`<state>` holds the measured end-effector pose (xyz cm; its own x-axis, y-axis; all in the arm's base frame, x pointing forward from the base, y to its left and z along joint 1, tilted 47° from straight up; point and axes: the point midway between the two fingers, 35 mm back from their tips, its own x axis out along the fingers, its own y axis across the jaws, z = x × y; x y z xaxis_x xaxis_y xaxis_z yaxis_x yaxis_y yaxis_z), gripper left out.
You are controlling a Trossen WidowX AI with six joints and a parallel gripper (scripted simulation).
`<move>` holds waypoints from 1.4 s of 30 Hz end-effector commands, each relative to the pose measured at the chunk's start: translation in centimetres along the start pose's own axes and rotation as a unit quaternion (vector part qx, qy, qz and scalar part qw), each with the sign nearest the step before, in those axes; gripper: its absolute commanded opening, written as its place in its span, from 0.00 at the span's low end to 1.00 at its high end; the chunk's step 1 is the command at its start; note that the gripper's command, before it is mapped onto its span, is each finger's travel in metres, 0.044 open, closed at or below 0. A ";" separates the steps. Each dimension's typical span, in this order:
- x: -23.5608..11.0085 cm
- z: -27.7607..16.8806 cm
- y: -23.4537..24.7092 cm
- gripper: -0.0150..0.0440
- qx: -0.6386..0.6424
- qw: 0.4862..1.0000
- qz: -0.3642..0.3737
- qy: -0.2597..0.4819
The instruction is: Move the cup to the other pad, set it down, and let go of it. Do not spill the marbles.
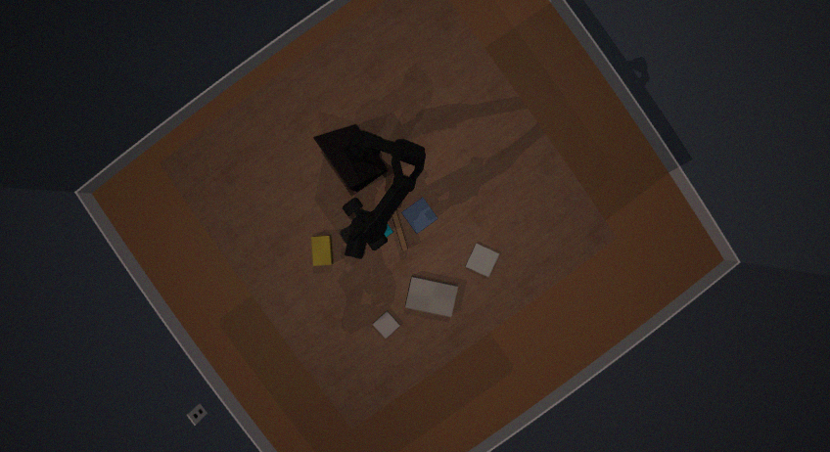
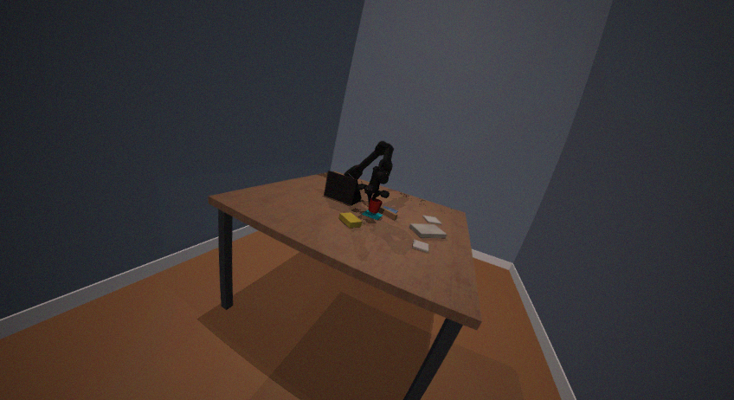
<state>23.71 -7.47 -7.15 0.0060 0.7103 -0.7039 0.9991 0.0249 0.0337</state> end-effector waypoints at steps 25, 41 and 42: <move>1.4 -0.1 -0.1 0.39 0.000 1.000 -0.001 0.002; 0.3 0.0 -0.1 0.47 0.001 1.000 -0.002 0.002; 0.1 0.0 -0.1 0.47 0.001 1.000 -0.002 0.002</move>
<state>23.60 -6.97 -7.50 0.0046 0.7164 -0.6977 0.9994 0.0210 0.0281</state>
